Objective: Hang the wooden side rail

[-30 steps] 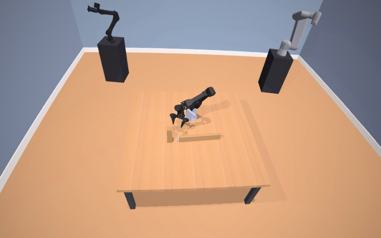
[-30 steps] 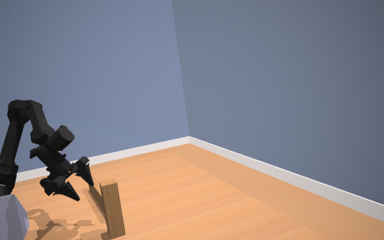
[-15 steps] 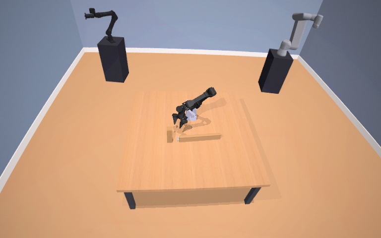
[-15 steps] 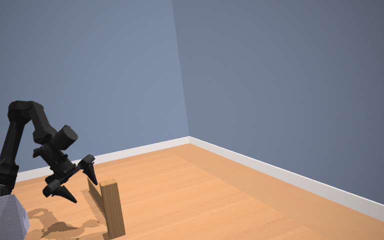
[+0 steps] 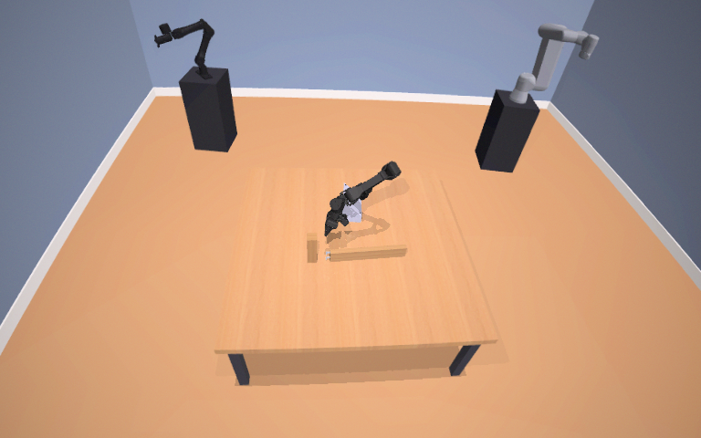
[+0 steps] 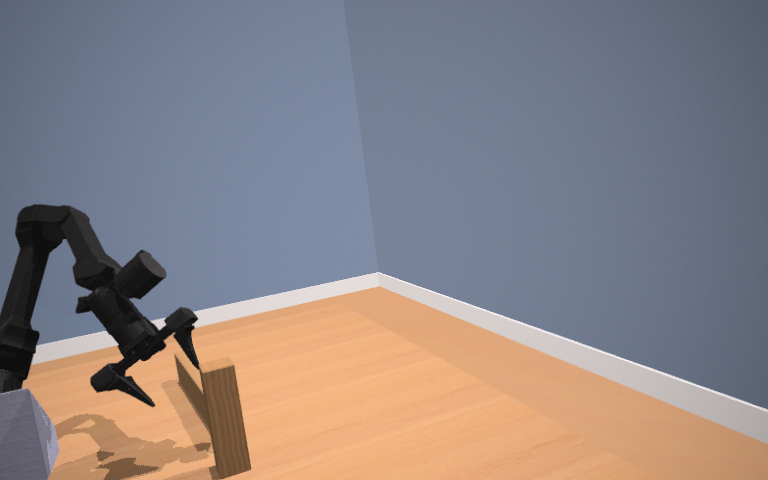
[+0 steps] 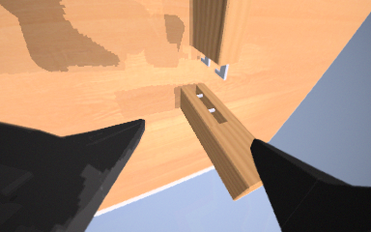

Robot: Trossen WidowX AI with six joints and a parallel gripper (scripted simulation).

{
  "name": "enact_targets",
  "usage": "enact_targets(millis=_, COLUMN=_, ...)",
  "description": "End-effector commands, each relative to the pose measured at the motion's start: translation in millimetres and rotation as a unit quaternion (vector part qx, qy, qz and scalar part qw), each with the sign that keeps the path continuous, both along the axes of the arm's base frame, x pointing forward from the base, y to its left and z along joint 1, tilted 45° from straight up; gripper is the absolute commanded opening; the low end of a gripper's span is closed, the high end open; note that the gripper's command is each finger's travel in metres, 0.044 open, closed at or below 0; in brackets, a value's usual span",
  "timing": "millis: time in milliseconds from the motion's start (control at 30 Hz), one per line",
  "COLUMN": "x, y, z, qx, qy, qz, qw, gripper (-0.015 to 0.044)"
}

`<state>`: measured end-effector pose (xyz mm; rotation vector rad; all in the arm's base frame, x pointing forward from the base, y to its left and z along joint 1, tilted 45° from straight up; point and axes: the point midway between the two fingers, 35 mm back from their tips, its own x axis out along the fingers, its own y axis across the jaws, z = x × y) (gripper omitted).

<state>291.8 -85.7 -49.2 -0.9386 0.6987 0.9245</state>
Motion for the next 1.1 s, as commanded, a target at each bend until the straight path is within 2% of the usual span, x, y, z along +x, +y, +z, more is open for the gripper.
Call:
enact_targets(millis=0, x=-3, y=9, z=-2, qx=0.076, qy=0.109, qz=-0.255, qw=0.958, gripper=0.044)
enact_targets(millis=367, x=1, y=13, z=3, qx=0.162, qy=0.166, qz=-0.529, qw=0.817, gripper=0.044)
enact_targets(millis=700, x=4, y=16, z=8, qx=0.228, qy=0.171, qz=-0.686, qw=0.669, gripper=0.044)
enact_targets(millis=1067, x=6, y=19, z=15, qx=0.31, qy=0.153, qz=-0.812, qw=0.469, gripper=0.044)
